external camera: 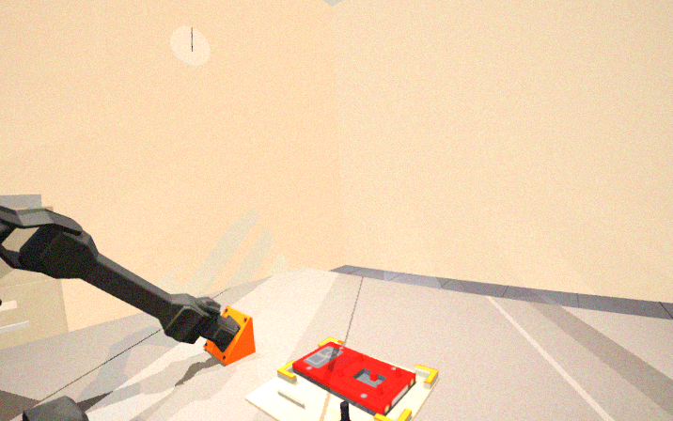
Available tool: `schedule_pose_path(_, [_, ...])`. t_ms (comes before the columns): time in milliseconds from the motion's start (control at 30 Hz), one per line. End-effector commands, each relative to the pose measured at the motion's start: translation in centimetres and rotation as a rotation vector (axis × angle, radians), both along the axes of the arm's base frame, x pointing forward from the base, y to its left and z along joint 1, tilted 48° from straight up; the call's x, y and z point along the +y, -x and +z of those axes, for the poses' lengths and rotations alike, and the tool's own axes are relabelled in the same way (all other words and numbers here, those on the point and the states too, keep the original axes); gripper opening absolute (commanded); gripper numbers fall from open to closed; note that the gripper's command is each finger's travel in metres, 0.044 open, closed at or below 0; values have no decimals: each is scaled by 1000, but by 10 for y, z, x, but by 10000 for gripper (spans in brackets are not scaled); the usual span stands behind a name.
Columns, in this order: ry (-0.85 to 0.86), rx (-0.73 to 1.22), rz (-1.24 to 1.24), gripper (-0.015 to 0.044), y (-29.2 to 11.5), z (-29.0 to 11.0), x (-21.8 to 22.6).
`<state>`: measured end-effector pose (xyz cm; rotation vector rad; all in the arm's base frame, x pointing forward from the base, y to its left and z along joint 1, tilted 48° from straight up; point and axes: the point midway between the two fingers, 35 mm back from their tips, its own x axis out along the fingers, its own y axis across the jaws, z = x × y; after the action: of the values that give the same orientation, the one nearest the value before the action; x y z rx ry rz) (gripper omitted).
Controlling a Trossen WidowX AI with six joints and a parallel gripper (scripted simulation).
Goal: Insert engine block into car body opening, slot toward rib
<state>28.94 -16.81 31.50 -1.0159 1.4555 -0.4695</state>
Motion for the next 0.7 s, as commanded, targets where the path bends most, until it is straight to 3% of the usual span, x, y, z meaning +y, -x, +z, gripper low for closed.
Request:
schedule_pose_path(0, [-15, 91, 84, 440, -15, -16, 19])
schedule_pose_path(667, [-10, 604, 533, 440, -63, -106, 142])
